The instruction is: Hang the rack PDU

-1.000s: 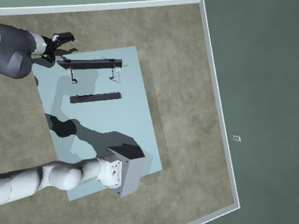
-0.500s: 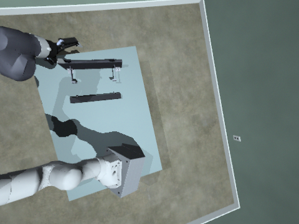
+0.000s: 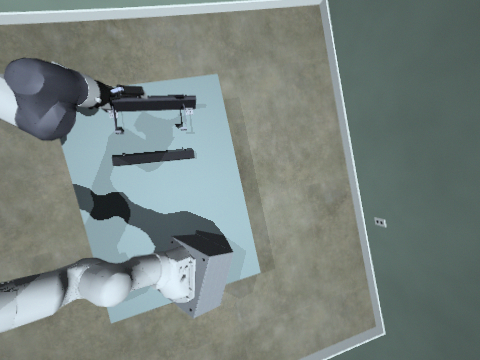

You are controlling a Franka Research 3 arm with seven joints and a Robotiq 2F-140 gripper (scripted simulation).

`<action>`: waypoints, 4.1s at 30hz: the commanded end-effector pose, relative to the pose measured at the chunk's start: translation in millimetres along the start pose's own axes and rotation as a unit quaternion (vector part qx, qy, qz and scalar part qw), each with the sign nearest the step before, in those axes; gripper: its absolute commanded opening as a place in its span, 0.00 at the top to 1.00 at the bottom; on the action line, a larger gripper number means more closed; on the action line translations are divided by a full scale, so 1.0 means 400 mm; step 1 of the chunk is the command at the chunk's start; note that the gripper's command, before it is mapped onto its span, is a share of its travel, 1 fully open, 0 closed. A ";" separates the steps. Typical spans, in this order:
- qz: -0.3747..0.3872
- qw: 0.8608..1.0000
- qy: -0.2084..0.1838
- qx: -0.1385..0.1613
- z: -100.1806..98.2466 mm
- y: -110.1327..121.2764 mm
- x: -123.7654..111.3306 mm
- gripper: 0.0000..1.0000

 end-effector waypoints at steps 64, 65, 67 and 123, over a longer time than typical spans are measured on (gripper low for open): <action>0.721 0.678 -0.142 0.034 0.070 0.053 -0.458 0.00; 0.721 0.678 -0.142 0.034 0.070 0.053 -0.458 0.00; 0.721 0.678 -0.142 0.034 0.070 0.053 -0.458 0.00; 0.752 0.641 -0.151 0.033 0.073 0.049 -0.485 0.45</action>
Point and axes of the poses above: the point where the finger pads meet when closed, its own z axis out along the fingers, its own y axis across the jaws, x = y × z, the point moved 7 cm from there along -z, back along the fingers, and after that the axes turned 4 degrees about z, right-handed, at the moved point
